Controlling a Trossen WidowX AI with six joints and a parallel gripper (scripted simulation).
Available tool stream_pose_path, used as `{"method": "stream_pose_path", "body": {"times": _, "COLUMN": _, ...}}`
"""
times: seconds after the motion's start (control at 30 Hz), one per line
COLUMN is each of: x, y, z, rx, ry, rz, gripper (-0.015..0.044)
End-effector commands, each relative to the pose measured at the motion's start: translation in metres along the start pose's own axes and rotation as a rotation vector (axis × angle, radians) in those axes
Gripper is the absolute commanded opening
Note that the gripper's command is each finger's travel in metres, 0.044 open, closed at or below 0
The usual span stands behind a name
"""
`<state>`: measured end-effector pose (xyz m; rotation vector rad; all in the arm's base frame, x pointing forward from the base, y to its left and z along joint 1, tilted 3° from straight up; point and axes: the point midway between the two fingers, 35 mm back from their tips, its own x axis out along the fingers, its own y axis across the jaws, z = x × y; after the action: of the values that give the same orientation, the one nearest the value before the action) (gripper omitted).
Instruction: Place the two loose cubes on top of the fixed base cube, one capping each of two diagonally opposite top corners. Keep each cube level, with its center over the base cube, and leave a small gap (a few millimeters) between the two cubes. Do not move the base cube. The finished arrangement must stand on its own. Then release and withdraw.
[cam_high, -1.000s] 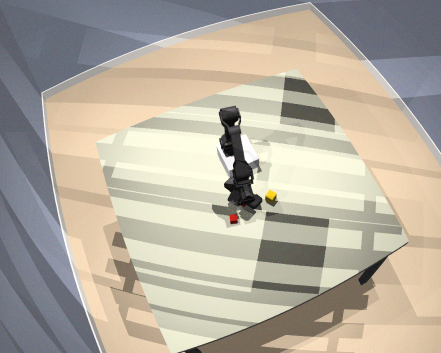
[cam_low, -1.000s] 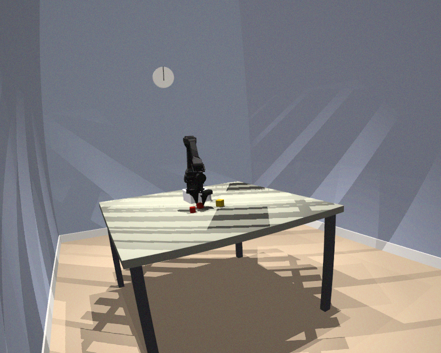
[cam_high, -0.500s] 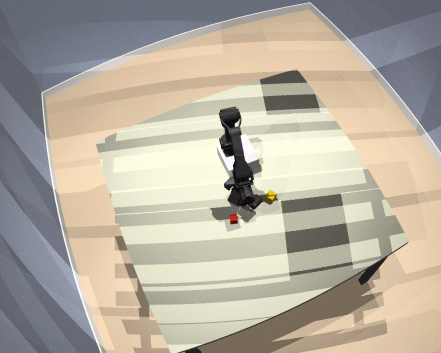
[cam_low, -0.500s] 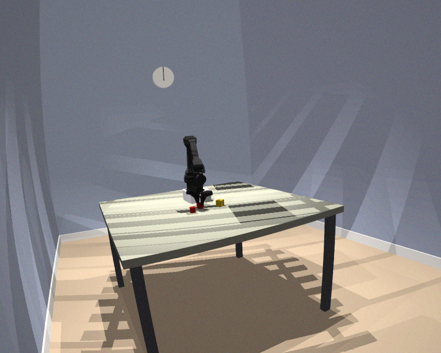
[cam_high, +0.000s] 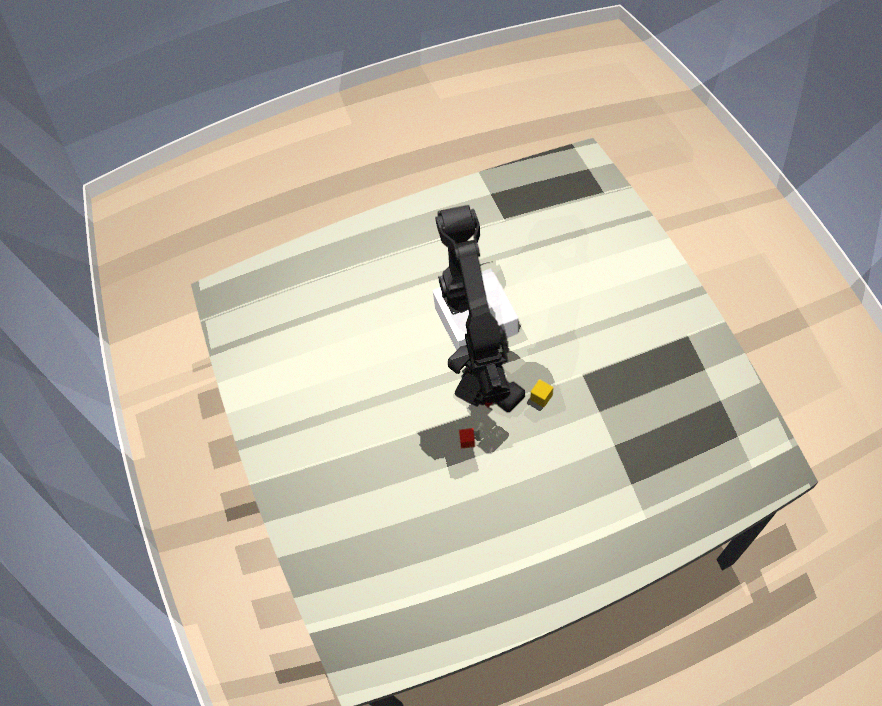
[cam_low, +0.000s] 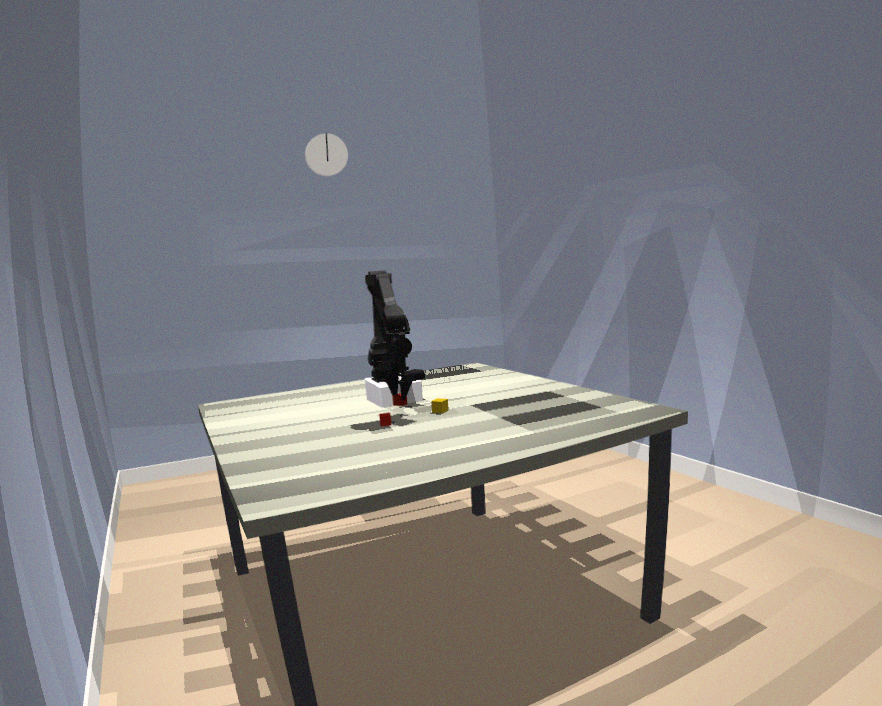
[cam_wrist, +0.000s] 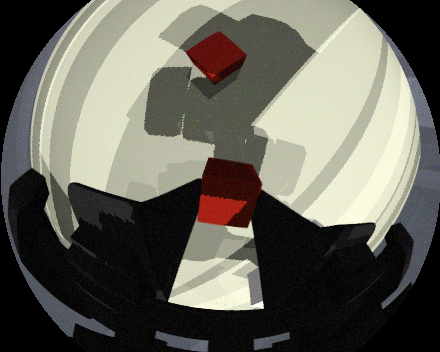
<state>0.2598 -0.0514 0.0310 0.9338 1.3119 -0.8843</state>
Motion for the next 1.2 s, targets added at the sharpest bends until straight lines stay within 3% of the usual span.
{"method": "stream_pose_path", "body": {"times": 0.0, "x": -0.014, "y": 0.003, "z": 0.001, "rx": 0.006, "ry": -0.002, "rz": 0.011, "gripper": 0.0105}}
{"method": "stream_pose_path", "body": {"times": 0.7, "x": -0.07, "y": -0.002, "z": -0.003, "rx": -0.001, "ry": -0.002, "rz": 0.01, "gripper": 0.0105}}
{"method": "stream_pose_path", "body": {"times": 1.17, "x": -0.062, "y": 0.024, "z": -0.022, "rx": -0.58, "ry": -0.003, "rz": 0.011, "gripper": 0.0105}}
